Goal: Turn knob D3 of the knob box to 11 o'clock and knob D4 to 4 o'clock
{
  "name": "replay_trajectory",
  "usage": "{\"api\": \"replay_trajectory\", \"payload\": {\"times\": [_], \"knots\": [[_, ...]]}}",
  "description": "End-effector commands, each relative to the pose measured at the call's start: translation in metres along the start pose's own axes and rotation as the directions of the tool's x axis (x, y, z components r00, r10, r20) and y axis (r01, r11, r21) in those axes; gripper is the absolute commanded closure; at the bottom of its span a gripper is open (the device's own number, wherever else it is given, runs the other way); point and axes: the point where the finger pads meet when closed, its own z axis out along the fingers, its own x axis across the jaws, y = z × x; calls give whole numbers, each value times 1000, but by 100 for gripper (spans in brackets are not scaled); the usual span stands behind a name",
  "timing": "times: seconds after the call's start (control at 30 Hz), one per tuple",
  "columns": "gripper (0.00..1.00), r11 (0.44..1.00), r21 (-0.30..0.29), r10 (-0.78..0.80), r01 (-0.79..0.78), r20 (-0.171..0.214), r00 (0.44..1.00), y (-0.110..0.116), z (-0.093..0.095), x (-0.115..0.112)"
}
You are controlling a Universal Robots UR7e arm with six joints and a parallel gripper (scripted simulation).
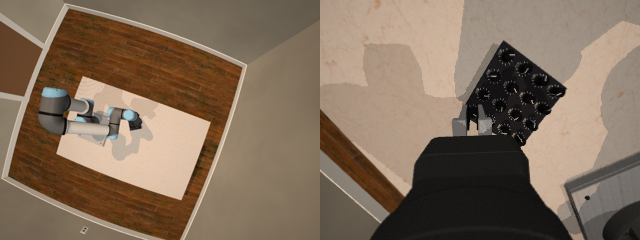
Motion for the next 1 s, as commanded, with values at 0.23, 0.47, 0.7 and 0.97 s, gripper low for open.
{"api": "replay_trajectory", "payload": {"times": [0.23,0.47,0.7,0.97], "knots": [[70,973,3,229,-229,-4,973,0,0,-1],[70,941,3,338,-338,-3,941,0,0,-1],[70,915,3,403,-403,-3,915,0,0,-1],[70,876,3,482,-482,-2,876,0,0,-1]]}}
